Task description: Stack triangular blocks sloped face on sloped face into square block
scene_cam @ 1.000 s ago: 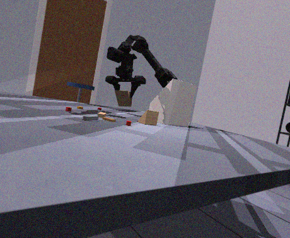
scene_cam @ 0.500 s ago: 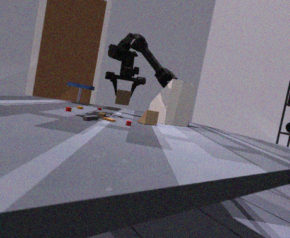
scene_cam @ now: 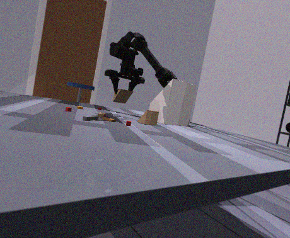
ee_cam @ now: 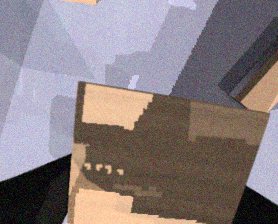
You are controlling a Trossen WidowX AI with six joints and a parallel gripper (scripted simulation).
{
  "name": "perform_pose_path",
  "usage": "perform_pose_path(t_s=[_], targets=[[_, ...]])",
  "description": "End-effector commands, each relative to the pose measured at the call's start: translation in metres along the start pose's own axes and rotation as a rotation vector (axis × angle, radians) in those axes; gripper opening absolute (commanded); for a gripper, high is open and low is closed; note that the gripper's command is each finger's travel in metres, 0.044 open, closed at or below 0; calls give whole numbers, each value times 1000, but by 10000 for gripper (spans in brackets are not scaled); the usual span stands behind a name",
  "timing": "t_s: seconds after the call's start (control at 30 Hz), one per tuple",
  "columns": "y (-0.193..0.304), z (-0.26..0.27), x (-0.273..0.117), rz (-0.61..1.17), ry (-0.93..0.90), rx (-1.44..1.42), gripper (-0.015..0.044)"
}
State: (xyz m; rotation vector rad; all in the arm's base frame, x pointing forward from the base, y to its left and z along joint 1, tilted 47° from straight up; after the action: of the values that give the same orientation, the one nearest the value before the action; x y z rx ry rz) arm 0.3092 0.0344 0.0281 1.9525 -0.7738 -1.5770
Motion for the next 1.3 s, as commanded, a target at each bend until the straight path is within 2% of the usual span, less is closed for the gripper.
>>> perform_pose_path(t_s=[0.0,0.87,1.0,1.27], targets=[[-2,1,-3,4,5,-19,0],[-36,97,-56,1,1,-22,0],[-37,98,-53,1,1,-22,0],[-53,98,-19,0,1,-21,0]])
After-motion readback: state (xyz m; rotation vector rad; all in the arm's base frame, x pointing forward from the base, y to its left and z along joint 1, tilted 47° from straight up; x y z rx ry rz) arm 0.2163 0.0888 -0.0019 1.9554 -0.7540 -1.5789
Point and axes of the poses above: the point midway between the two fingers, 35 mm back from their tips, its own x axis out along the fingers, its own z axis across the jaws, y = z × x, the point moved 3 cm from there along -x, back along the fingers, and after that the axes turned 7 degrees about x, right-handed, at the moved point
